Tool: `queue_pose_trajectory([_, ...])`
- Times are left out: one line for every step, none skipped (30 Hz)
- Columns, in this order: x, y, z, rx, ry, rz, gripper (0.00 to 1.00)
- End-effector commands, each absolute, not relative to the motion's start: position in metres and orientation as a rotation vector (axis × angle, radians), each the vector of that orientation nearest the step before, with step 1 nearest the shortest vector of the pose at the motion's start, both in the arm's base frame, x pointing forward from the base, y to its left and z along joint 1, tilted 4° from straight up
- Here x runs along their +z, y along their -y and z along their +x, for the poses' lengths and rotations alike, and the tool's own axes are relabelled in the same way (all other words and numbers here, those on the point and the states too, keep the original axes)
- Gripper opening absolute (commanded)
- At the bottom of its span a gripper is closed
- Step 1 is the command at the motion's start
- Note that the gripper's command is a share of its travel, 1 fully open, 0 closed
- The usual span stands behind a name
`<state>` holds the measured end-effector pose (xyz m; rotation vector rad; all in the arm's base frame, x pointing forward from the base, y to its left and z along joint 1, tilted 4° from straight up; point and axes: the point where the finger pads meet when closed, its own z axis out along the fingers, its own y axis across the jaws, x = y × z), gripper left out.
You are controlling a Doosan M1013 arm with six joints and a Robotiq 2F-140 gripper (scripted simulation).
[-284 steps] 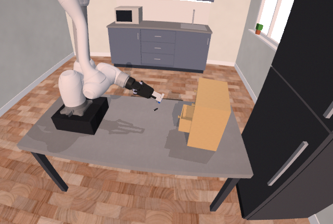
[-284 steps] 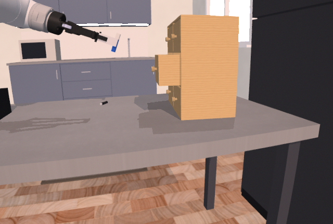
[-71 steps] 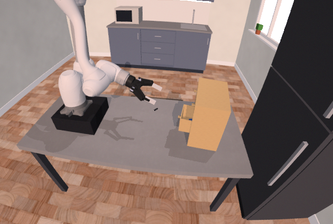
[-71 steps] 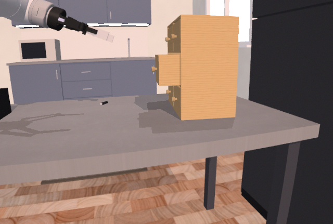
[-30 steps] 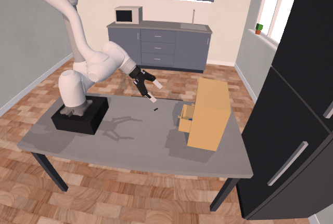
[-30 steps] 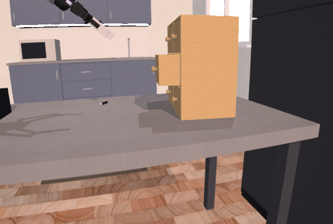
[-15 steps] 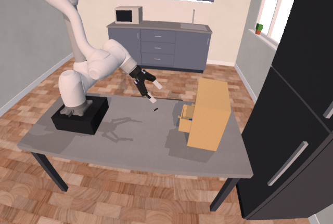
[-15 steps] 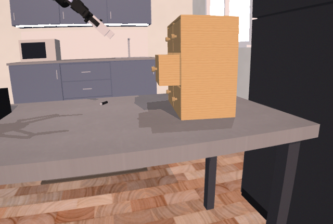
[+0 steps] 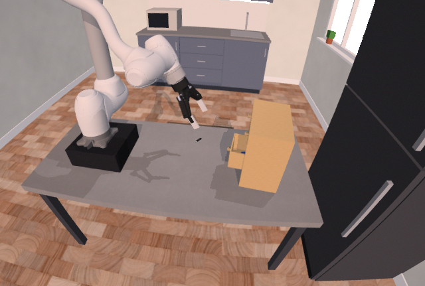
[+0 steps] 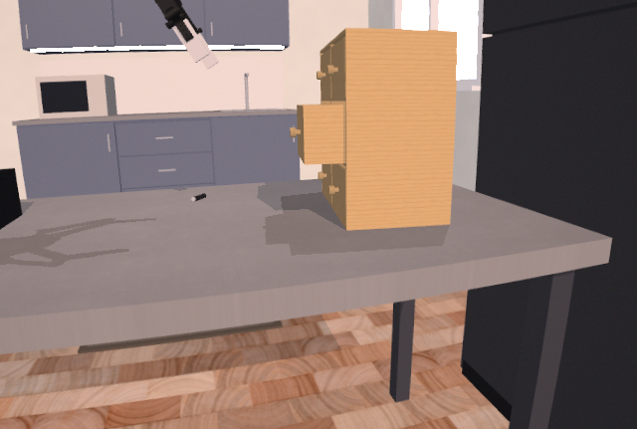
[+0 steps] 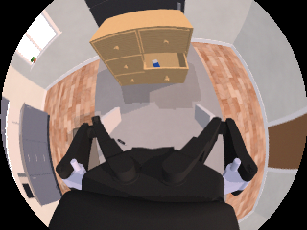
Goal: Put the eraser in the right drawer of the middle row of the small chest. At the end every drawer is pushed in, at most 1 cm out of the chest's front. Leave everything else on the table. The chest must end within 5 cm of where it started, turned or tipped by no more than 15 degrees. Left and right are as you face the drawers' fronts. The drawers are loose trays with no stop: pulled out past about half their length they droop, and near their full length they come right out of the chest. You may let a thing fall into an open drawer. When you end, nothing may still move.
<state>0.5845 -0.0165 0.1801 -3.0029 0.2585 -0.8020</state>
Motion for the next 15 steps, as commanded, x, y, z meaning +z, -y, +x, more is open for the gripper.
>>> queue_pose_trajectory([0.1822,0.0164,0.5859,-0.627,-0.258,-3.037,1.0])
queue_pose_trajectory([0.1831,0.0165,0.5859,-0.584,-0.257,-3.044,1.0])
queue_pose_trajectory([0.184,0.0165,0.5859,-0.542,-0.256,-3.049,1.0])
queue_pose_trajectory([0.1849,0.0166,0.5859,-0.501,-0.255,-3.054,1.0])
queue_pose_trajectory([0.1857,0.0166,0.5859,-0.461,-0.254,-3.058,1.0])
queue_pose_trajectory([0.1865,0.0167,0.5859,-0.423,-0.253,-3.062,1.0])
queue_pose_trajectory([0.1873,0.0167,0.586,-0.386,-0.252,-3.065,1.0])
queue_pose_trajectory([0.1881,0.0168,0.586,-0.35,-0.251,-3.067,1.0])
queue_pose_trajectory([0.1888,0.0168,0.586,-0.316,-0.25,-3.069,1.0])
queue_pose_trajectory([0.1895,0.0169,0.586,-0.283,-0.25,-3.071,1.0])
queue_pose_trajectory([0.1901,0.0169,0.586,-0.252,-0.249,-3.072,1.0])
queue_pose_trajectory([0.1907,0.017,0.586,-0.223,-0.248,-3.073,1.0])
queue_pose_trajectory([0.1907,0.017,0.586,-0.223,-0.248,-3.073,1.0])
queue_pose_trajectory([0.1907,0.017,0.586,-0.223,-0.248,-3.073,1.0])
queue_pose_trajectory([0.1914,0.017,0.586,-0.195,-0.247,-3.073,1.0])
